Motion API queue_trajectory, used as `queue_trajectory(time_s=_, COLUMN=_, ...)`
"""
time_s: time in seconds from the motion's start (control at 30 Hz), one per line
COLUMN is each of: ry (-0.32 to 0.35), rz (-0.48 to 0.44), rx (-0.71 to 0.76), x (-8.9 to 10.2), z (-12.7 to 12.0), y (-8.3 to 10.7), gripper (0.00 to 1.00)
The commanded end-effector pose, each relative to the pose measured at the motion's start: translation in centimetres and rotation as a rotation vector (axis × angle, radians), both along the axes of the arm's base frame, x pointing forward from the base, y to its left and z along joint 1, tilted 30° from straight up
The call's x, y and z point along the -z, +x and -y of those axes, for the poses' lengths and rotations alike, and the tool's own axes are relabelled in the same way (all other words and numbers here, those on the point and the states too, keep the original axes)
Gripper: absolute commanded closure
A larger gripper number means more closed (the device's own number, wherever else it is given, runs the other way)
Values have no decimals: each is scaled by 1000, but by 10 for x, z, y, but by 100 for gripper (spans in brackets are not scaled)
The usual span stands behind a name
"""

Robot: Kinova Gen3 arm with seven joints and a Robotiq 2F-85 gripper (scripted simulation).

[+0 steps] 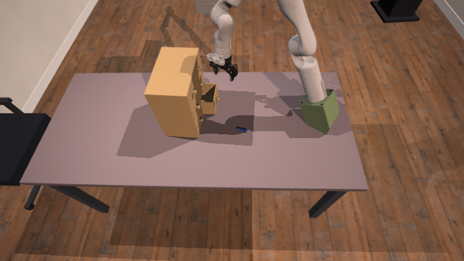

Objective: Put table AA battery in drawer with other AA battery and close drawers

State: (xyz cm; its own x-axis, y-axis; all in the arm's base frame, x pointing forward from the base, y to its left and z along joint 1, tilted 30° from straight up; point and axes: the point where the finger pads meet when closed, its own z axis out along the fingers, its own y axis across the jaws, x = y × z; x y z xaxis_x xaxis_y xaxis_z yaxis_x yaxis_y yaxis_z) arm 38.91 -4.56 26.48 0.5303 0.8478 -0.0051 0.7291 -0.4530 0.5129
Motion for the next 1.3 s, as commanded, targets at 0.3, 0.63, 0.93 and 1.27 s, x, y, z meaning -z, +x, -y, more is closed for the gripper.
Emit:
queue_trajectory(time_s=0.3, ry=-53, rz=-37, rx=-120, x=-3, z=-3, y=-6, gripper=0)
queue_trajectory(time_s=0.63, ry=-121, rz=-85, rx=-257, x=-6, z=-5, y=-14, gripper=0)
queue_trajectory(time_s=0.93, ry=-170, rz=-119, rx=-358, x=-8, z=-6, y=-19, gripper=0)
queue_trajectory(time_s=1.27, ry=-242, rz=-170, rx=-504, x=-11, z=-8, y=-27, gripper=0)
